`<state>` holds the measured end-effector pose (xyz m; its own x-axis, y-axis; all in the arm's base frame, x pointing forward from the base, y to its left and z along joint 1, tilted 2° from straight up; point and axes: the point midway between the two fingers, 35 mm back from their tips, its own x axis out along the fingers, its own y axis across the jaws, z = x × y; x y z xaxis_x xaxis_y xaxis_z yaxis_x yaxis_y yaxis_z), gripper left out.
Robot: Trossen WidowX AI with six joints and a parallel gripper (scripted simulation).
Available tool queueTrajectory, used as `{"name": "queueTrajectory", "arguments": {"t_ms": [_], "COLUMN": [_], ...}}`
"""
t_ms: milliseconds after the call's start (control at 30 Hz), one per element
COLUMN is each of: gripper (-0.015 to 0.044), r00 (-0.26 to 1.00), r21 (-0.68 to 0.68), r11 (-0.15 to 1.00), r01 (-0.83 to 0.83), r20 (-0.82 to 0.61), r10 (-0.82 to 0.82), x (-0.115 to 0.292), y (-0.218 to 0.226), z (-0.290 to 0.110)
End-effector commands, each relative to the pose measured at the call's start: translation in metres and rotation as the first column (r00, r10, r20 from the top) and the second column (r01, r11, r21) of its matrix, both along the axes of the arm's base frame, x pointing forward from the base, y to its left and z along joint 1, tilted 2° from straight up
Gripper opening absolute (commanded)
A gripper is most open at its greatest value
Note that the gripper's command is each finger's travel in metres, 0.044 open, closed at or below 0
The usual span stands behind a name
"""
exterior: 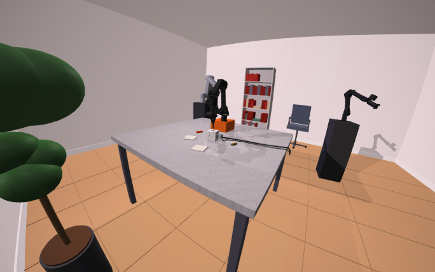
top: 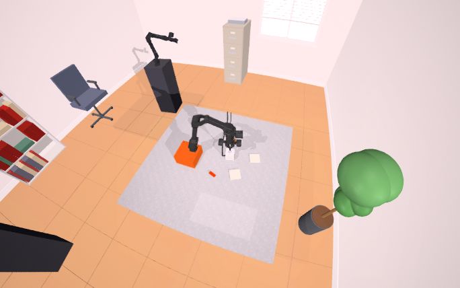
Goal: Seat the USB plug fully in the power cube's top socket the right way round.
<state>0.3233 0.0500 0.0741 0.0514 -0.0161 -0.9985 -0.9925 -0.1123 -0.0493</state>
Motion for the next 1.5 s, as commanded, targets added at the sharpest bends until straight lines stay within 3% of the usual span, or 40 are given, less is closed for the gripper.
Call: {"name": "queueTrajectory", "arguments": {"t_ms": [0,1467], "gripper": [0.0000,0.0000], "r00": [1.000,1.000], "r21": [0.000,0.000], "r11": [1.000,1.000], "r01": [0.003,0.011], "r20": [-0.004,-0.004], "r10": [-0.003,-0.011], "x": [-0.0001,-0.0003], "y": [-0.0003,-0.0023], "z": [-0.0021,-0.0074]}}
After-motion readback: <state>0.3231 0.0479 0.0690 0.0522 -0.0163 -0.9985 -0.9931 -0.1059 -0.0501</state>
